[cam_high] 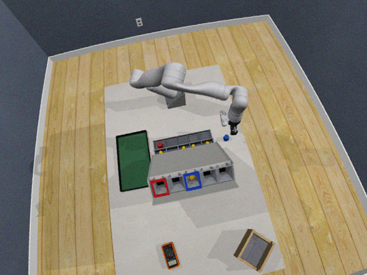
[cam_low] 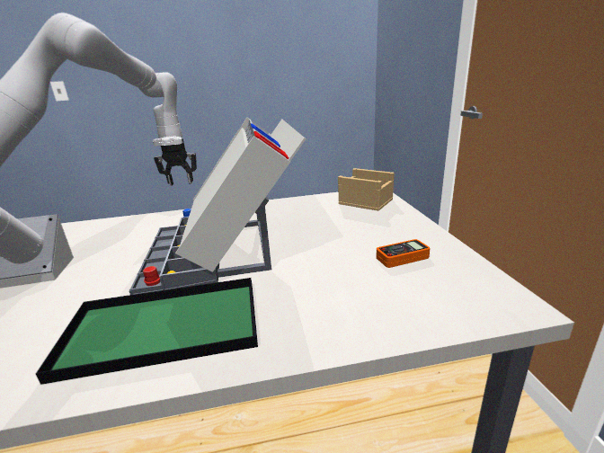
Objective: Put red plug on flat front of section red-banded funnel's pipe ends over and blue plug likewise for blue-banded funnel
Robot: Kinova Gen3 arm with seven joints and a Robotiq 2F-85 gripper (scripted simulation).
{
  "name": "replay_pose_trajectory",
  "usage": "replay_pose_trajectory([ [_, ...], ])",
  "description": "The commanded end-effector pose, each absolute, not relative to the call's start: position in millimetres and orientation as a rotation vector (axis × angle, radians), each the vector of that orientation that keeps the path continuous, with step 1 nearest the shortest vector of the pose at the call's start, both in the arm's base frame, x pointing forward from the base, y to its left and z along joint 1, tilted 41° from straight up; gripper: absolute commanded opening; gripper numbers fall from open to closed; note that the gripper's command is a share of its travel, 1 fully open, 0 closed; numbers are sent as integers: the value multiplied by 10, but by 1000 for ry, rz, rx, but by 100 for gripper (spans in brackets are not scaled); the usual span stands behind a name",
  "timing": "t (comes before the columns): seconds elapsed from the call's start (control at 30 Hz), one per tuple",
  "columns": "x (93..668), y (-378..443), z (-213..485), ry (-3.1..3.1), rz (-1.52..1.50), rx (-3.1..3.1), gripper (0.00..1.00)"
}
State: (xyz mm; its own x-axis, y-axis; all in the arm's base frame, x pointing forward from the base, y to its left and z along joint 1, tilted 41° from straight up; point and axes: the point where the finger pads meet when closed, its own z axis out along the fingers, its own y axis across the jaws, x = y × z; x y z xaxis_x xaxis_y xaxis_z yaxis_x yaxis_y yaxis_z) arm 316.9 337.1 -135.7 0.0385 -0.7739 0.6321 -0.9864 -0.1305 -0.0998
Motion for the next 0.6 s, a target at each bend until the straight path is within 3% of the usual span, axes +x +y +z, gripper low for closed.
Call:
replay_pose_trajectory([
  [0.0,3204,3347,-1342,-1756,798,1962,70],
  [0.57,3177,3380,-1347,-1649,767,2025,70],
])
